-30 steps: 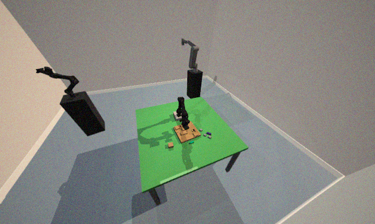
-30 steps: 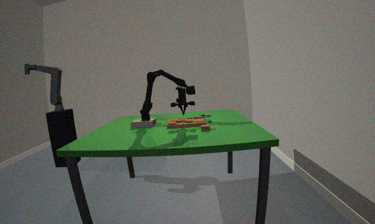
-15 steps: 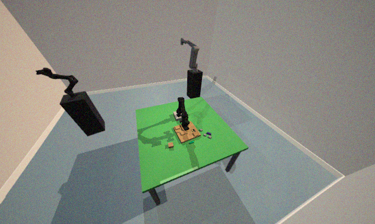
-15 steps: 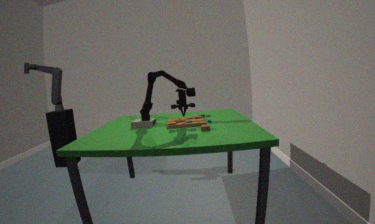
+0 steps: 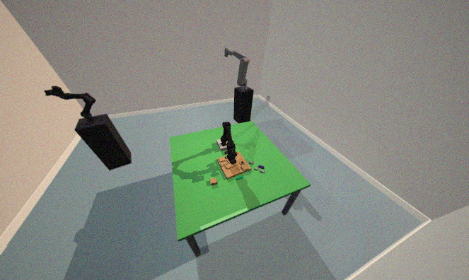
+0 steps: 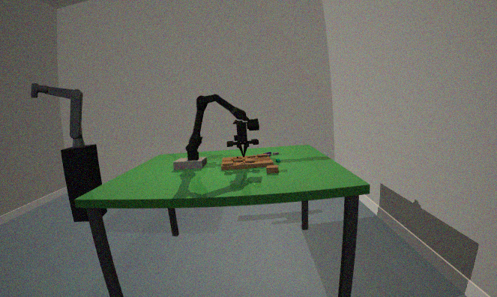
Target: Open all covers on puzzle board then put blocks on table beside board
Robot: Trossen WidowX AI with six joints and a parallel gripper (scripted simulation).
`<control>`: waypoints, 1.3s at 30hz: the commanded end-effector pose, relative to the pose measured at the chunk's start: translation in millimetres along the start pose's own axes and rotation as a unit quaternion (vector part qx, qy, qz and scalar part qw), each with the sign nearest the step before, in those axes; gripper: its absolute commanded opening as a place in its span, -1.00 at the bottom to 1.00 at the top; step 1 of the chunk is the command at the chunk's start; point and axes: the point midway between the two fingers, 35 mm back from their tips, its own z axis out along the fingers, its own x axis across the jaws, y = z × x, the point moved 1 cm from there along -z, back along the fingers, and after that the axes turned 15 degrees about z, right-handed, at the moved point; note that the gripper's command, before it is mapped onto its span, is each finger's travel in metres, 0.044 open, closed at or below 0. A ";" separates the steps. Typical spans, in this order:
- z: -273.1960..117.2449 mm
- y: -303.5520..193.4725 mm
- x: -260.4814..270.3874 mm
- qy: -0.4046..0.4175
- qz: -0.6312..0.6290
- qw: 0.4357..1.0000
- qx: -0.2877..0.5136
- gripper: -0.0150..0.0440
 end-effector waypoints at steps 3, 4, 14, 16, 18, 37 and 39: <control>6.9 -0.6 0.6 0.001 -0.001 1.000 0.002 -0.49; 7.8 -0.6 0.6 0.001 -0.001 1.000 0.002 -0.49; 17.5 -0.8 1.5 0.001 -0.001 1.000 0.002 -0.49; 19.4 -0.8 1.7 0.001 -0.001 1.000 0.002 -0.49; 20.4 -1.0 2.0 0.001 -0.001 1.000 0.002 -0.49; 21.7 -11.3 18.7 0.002 -0.001 1.000 0.002 -0.49; 21.7 -11.9 20.4 0.002 -0.001 1.000 0.002 -0.49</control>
